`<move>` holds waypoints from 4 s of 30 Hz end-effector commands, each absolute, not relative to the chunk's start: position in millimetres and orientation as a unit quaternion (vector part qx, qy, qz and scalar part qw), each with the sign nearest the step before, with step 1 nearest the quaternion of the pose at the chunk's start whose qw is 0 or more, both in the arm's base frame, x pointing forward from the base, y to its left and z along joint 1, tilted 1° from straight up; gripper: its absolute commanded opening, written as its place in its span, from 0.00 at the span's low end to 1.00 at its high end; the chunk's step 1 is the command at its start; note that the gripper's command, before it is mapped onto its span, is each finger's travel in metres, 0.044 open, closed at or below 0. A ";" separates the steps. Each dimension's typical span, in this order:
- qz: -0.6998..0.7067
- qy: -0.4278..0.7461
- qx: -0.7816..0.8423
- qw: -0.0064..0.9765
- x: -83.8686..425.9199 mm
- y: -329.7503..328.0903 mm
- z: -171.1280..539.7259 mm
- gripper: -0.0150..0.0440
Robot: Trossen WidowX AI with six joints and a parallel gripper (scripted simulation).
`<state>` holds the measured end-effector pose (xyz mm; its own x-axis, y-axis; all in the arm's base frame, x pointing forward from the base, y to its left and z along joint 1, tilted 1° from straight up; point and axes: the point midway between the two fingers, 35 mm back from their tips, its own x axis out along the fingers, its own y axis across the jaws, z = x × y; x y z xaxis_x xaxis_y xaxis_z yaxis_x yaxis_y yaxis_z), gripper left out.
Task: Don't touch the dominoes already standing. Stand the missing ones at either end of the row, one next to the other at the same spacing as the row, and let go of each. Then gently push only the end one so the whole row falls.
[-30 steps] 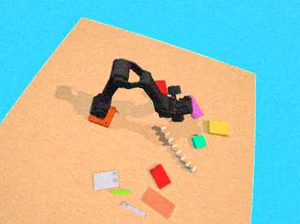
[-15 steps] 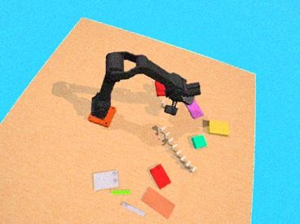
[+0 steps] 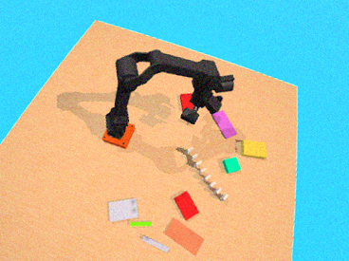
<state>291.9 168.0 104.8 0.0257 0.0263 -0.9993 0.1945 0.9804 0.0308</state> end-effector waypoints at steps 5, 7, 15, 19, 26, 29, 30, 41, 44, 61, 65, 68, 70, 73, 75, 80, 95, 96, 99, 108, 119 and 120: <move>-0.070 0.696 0.074 0.711 292.4 167.1 78.5 1.00; -0.070 0.696 0.074 0.711 292.4 167.2 61.7 1.00; -0.070 0.696 0.074 0.711 291.8 165.6 40.9 1.00; -0.070 0.696 0.074 0.711 291.8 165.6 34.5 1.00; -0.070 0.696 0.074 0.711 291.7 165.4 27.1 1.00; -0.070 0.696 0.074 0.711 291.7 165.4 27.1 0.87; -0.070 0.696 0.074 0.711 291.7 165.4 27.1 0.82; -0.070 0.696 0.074 0.711 291.7 165.4 27.1 0.44; -0.070 0.696 0.074 0.711 291.7 165.4 27.1 0.44; -0.068 0.696 0.076 0.711 289.5 166.8 165.0 0.44; -0.072 0.695 0.080 0.711 290.2 164.3 165.0 0.44; -0.127 0.687 0.133 0.703 297.8 128.8 165.4 0.44; -0.176 0.676 0.180 0.692 301.1 97.4 165.5 0.44; -0.242 0.655 0.244 0.672 300.2 54.7 165.2 0.44; -0.257 0.650 0.258 0.667 299.2 45.3 165.1 0.44; -0.257 0.650 0.258 0.667 299.4 45.3 164.3 0.44; -0.257 0.650 0.258 0.667 309.1 46.1 95.1 0.44; -0.257 0.650 0.258 0.667 309.1 46.1 90.3 0.44; -0.257 0.650 0.258 0.667 308.6 45.8 76.0 0.44; -0.257 0.650 0.258 0.667 302.7 44.4 35.1 0.44; -0.257 0.650 0.258 0.667 302.0 44.3 32.1 0.44; -0.257 0.650 0.258 0.667 302.0 44.3 32.1 0.44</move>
<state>304.0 45.1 34.4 0.0287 -0.0046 -0.9996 0.6778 0.7351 0.0161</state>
